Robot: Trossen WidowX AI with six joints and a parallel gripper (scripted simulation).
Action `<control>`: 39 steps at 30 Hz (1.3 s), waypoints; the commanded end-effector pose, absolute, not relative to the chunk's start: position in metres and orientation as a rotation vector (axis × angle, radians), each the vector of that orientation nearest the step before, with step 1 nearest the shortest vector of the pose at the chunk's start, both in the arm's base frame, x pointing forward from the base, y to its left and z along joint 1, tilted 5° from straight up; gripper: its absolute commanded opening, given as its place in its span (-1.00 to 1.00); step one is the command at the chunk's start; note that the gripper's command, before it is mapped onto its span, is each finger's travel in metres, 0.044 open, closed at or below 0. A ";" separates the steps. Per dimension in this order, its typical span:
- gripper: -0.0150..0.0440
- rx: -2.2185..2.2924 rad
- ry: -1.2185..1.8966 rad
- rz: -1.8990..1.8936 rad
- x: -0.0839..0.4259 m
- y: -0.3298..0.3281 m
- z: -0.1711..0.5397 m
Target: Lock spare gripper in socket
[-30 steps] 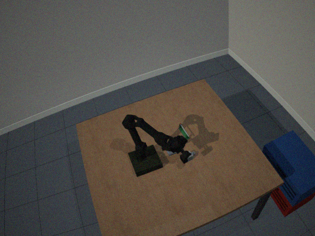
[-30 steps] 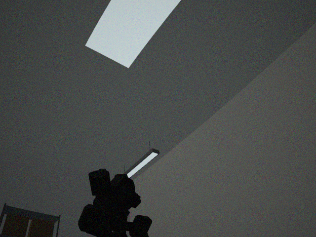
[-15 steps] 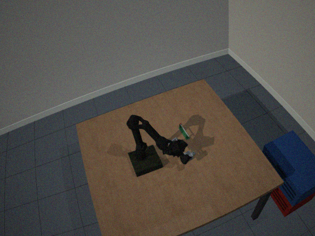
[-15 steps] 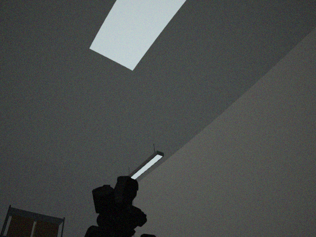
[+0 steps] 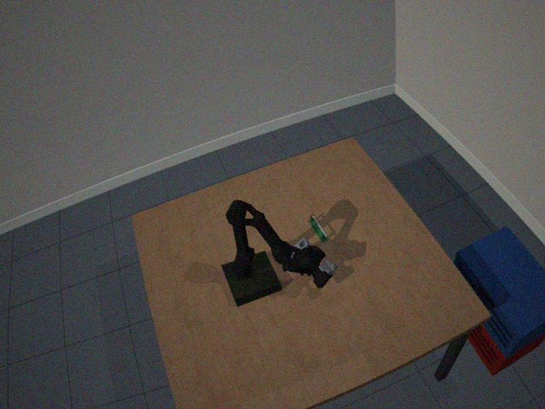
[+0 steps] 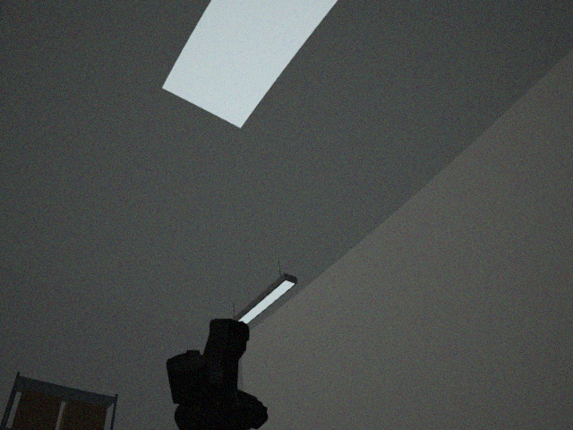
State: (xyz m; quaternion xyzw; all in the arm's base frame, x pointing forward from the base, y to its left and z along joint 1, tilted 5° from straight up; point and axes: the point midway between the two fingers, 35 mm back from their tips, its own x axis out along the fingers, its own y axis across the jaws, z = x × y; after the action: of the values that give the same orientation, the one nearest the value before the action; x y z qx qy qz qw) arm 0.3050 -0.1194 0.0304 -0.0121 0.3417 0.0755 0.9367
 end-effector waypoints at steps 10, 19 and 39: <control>1.00 -0.015 0.709 0.150 0.303 -0.116 0.007; 1.00 -0.014 0.709 0.151 0.302 -0.114 -0.003; -0.16 -0.015 0.709 0.150 0.303 -0.116 0.002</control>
State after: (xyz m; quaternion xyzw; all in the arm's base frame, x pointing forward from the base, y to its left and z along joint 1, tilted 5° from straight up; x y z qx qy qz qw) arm 0.3024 -0.1141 -0.0008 -0.0072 0.3465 0.0756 0.9350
